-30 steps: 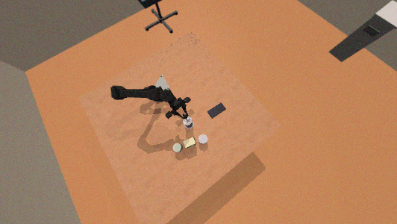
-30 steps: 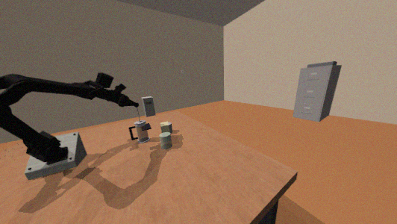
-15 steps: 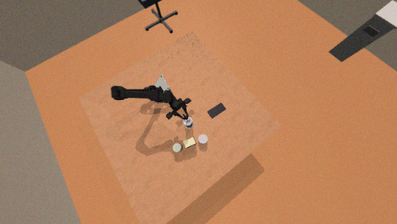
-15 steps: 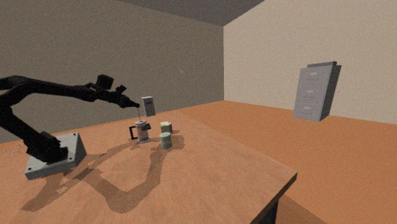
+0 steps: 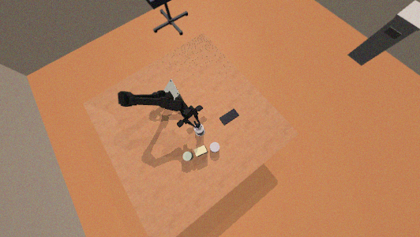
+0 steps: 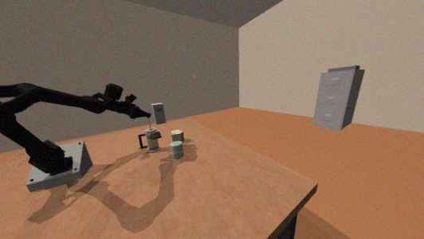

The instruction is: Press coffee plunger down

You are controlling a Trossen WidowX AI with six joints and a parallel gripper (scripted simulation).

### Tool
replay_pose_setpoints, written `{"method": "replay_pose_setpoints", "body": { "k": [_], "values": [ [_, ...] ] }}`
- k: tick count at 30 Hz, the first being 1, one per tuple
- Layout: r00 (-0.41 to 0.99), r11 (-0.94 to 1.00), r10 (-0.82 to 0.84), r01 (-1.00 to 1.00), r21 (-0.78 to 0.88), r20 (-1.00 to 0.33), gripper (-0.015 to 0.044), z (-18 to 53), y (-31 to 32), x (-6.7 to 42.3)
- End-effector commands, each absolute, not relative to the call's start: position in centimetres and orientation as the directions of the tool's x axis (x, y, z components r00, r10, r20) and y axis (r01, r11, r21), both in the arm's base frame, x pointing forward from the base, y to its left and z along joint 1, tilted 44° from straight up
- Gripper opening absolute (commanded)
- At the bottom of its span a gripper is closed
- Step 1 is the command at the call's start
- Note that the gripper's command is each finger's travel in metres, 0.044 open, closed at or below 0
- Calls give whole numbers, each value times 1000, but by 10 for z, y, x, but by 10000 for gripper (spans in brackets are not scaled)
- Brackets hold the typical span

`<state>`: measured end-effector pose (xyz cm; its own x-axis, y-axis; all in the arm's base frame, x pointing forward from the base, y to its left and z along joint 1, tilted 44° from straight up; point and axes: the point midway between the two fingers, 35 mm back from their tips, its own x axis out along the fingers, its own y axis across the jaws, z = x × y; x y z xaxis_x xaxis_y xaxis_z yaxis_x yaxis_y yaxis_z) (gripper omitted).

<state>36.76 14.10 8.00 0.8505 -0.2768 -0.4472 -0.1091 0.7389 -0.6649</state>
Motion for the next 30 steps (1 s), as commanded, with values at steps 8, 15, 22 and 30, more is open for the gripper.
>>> {"method": "replay_pose_setpoints", "body": {
  "k": [8, 15, 22, 30],
  "values": [
    [828, 726, -301, -122, -677, -473, 115, 52, 117, 365],
    [828, 726, -301, -122, -677, -472, 115, 44, 109, 365],
    [829, 725, -302, -121, -678, -470, 115, 36, 101, 366],
    [830, 724, -302, -121, -679, -469, 115, 32, 97, 371]
  ]
}}
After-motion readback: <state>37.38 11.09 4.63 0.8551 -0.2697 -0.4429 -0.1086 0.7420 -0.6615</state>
